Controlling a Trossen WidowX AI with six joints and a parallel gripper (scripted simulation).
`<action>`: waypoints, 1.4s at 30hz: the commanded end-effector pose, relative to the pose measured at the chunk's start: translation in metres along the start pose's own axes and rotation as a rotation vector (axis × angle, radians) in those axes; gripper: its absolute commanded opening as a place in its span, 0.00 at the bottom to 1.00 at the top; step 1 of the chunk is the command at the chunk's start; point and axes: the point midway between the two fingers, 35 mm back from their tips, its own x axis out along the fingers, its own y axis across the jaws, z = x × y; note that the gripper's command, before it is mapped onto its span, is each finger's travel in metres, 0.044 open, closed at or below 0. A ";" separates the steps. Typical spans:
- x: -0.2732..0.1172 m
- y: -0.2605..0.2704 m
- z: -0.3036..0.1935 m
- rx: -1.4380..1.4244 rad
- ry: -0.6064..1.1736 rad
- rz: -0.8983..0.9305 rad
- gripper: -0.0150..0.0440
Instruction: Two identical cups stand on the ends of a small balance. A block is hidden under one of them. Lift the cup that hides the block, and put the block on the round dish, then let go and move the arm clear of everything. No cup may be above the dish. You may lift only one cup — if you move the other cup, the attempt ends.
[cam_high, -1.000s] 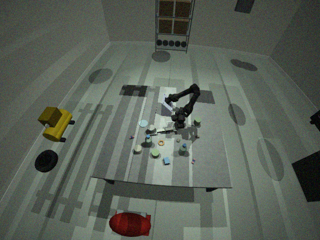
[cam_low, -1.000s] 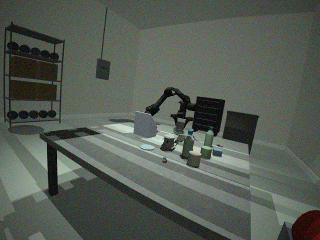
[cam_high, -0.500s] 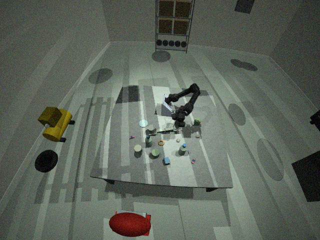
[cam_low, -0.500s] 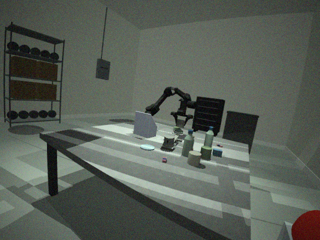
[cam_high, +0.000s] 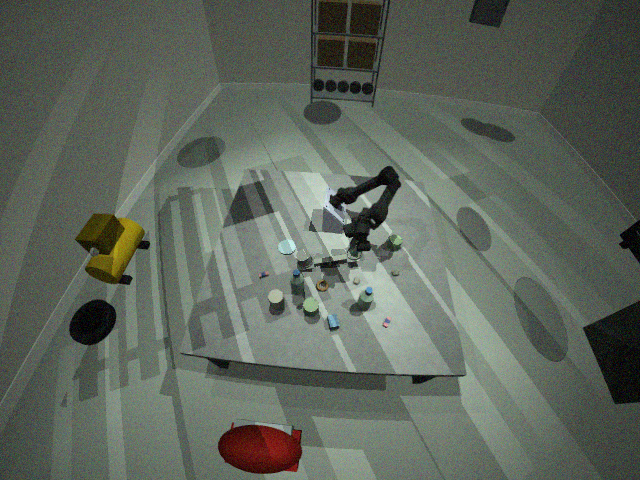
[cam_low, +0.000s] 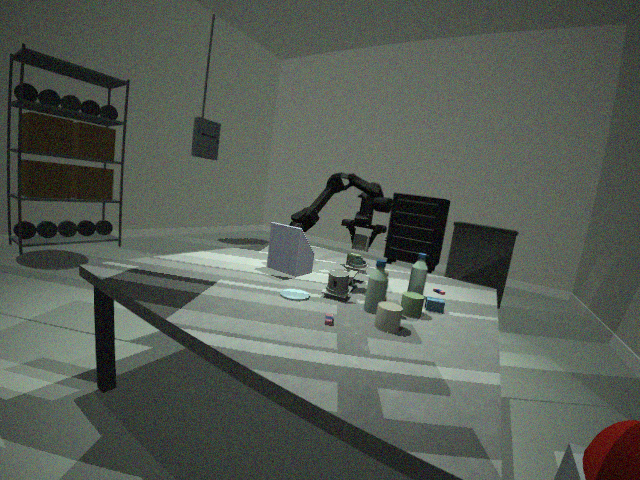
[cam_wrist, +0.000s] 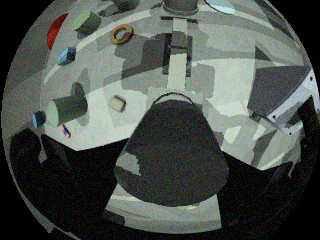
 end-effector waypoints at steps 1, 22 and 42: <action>-0.009 0.001 -0.002 -0.009 0.001 0.012 0.25; -0.014 -0.002 -0.002 0.000 0.005 0.001 0.25; -0.014 -0.002 -0.002 0.000 0.005 0.001 0.25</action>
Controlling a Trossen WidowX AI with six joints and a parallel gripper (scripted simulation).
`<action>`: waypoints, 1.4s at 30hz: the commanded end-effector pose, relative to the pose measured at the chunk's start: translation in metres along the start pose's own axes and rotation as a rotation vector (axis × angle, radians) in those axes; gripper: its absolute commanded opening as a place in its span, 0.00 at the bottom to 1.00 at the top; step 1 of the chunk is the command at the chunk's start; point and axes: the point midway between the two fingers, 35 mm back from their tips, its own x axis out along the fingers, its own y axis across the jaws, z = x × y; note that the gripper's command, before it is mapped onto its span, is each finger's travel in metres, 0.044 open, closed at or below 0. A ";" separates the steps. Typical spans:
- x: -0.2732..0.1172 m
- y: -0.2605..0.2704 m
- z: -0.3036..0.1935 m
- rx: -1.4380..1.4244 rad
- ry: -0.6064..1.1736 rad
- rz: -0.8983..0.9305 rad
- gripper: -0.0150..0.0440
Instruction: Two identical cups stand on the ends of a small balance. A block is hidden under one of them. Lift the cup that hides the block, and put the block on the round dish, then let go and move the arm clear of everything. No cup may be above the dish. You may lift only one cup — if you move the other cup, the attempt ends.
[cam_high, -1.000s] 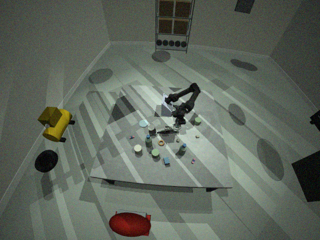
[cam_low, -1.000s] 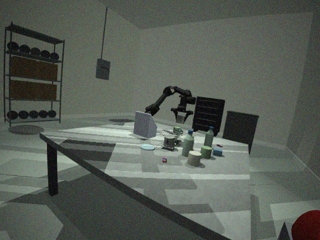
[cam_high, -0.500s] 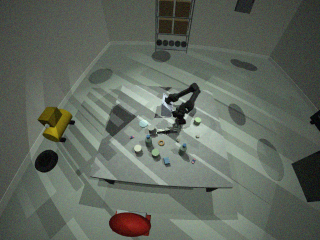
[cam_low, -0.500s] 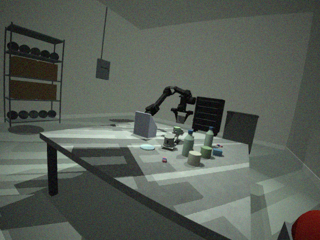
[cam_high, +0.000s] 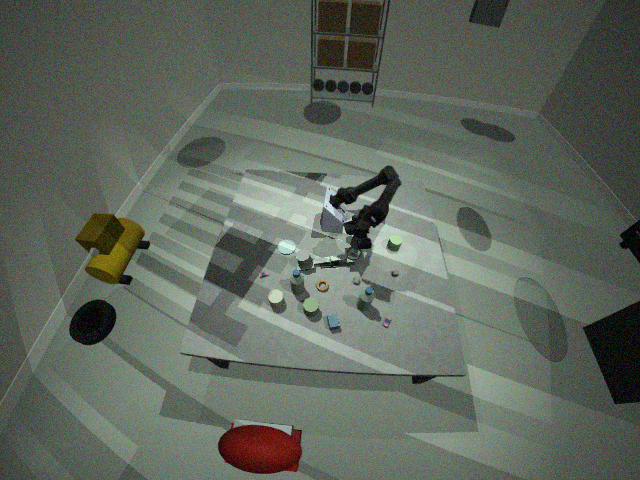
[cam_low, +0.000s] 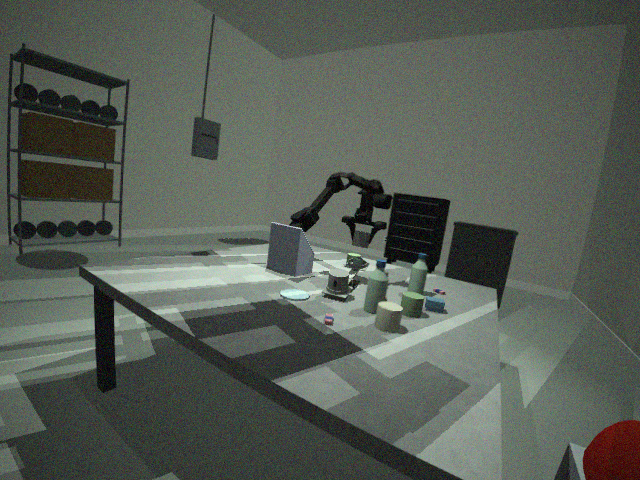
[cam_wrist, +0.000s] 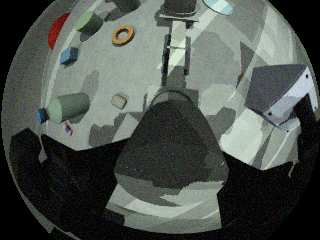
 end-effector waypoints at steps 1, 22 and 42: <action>0.000 0.000 0.000 0.002 -0.001 0.001 0.25; 0.000 0.000 0.000 0.002 -0.001 0.001 0.25; 0.076 -0.024 -0.090 -0.010 -0.020 0.008 0.25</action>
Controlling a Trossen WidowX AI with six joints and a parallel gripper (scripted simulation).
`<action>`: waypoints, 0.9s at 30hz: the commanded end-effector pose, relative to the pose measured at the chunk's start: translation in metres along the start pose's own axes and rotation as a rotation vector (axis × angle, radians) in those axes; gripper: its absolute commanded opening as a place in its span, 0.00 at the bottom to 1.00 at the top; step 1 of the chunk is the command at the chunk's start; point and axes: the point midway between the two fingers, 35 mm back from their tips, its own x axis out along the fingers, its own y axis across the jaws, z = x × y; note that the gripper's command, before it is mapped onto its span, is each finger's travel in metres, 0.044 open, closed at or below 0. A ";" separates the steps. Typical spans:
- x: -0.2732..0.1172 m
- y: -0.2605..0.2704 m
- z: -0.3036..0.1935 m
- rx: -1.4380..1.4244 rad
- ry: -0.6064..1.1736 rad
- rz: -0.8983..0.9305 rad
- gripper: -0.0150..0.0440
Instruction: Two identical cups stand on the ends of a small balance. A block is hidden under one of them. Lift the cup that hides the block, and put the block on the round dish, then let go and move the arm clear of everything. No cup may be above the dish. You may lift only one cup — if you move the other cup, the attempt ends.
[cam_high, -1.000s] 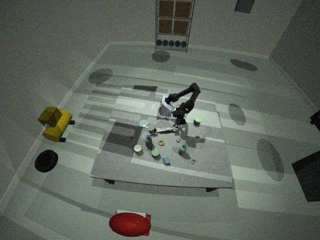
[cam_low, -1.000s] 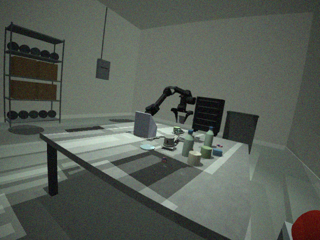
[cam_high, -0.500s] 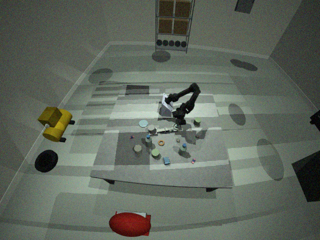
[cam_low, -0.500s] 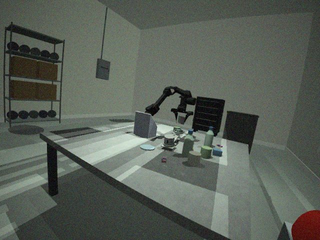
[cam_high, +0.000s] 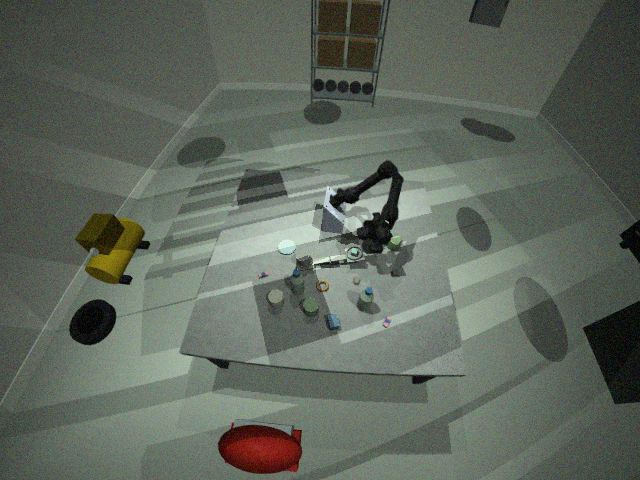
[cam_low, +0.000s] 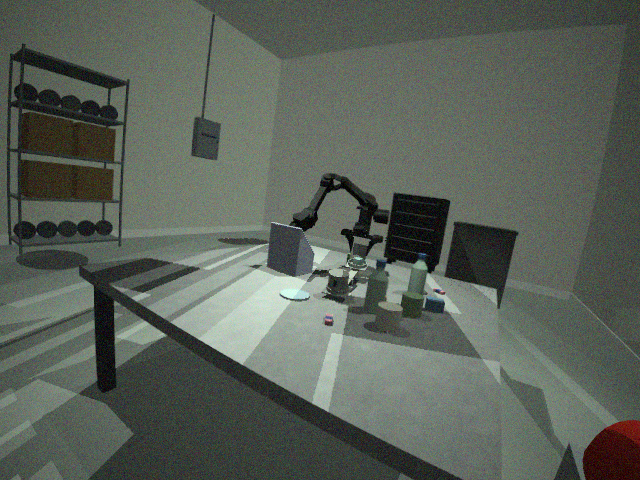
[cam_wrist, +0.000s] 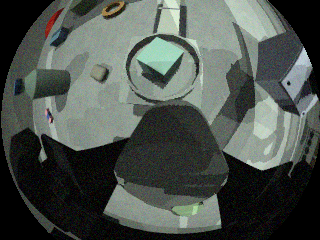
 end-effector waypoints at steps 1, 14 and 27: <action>0.013 -0.011 -0.026 -0.001 0.017 0.021 0.25; 0.040 -0.020 -0.047 0.001 0.043 0.027 0.25; 0.066 -0.020 -0.048 0.002 0.045 0.027 0.25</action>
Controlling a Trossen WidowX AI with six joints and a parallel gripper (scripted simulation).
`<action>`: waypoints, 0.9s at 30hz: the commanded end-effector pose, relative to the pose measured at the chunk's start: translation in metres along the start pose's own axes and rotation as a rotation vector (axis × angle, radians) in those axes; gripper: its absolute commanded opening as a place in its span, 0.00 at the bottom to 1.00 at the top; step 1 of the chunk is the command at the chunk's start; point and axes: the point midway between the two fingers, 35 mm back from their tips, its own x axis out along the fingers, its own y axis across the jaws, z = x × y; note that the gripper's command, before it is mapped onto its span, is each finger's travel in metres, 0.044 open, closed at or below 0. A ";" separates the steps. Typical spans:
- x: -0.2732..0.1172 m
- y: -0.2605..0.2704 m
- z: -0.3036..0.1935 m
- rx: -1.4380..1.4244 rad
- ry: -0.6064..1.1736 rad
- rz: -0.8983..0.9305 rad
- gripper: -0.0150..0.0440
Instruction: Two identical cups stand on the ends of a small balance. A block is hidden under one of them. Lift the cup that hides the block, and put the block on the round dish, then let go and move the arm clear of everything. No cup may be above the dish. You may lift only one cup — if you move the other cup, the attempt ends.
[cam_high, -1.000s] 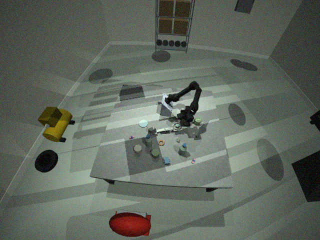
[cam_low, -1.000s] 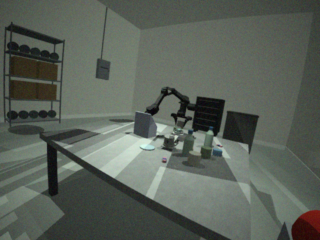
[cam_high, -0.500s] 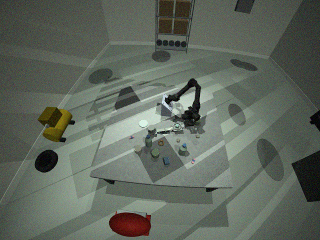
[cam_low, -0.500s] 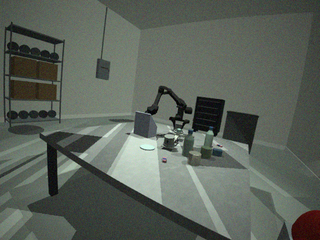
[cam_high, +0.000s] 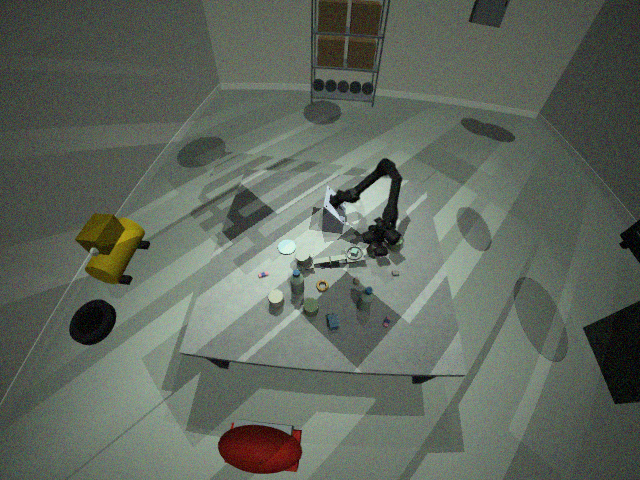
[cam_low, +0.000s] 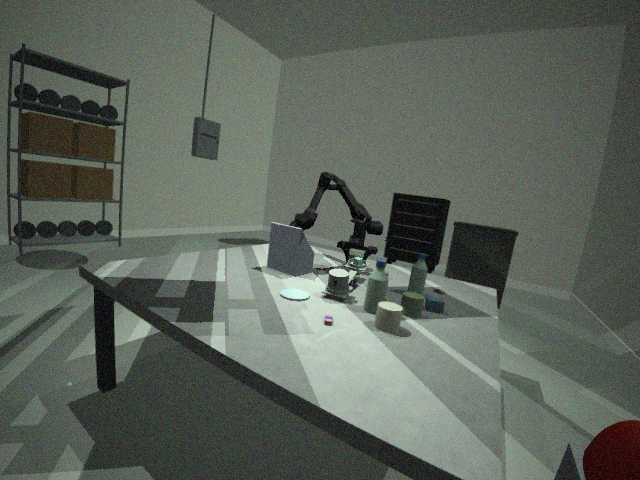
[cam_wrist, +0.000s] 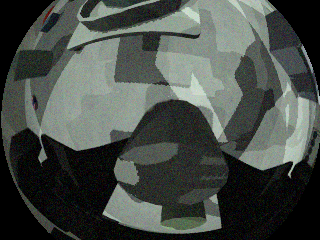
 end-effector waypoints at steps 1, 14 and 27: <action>0.005 0.001 0.001 0.008 -0.003 0.002 0.25; 0.016 0.000 0.000 0.001 0.002 0.002 0.34; 0.016 0.000 0.000 0.001 0.002 0.002 0.92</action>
